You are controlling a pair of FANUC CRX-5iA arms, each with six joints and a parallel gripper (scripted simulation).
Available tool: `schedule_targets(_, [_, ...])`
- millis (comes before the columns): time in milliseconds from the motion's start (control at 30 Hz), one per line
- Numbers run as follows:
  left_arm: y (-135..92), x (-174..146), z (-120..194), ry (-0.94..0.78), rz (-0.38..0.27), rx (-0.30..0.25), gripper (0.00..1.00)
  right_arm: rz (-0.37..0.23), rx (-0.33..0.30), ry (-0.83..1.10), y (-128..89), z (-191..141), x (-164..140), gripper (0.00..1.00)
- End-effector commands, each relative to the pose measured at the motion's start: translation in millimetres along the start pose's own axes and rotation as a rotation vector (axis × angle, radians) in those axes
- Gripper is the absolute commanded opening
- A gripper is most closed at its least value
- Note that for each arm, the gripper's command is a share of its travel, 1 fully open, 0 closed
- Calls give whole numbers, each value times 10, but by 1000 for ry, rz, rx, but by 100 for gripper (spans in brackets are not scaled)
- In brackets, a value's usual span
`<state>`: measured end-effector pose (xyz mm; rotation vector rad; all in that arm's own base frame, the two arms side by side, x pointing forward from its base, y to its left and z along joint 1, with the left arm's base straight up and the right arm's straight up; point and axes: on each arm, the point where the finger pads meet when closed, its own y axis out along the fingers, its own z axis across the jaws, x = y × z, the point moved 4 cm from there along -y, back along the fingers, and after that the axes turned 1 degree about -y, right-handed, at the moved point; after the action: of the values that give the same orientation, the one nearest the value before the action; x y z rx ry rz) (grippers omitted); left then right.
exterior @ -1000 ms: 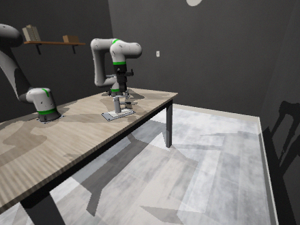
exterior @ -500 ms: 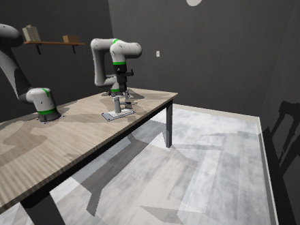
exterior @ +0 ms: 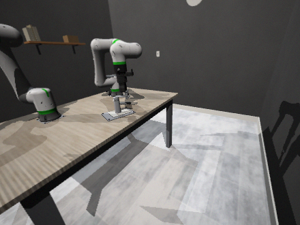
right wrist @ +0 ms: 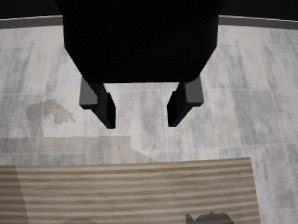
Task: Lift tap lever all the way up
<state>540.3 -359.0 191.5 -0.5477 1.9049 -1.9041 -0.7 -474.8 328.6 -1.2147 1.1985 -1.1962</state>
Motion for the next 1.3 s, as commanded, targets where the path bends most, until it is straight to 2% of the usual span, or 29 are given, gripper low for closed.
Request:
schedule_targets(0, [-14, 0, 4, 0, 1, 2, 0, -2, 0, 0, -10, -2, 2, 100])
schedule_targets(800, [-21, 1, 4, 0, 1, 2, 0, -2, 0, 0, -10, -2, 2, 100])
schedule_targets(1267, [-222, 60, 3, 0, 1, 2, 0, -2, 0, 0, -10, -2, 2, 100])
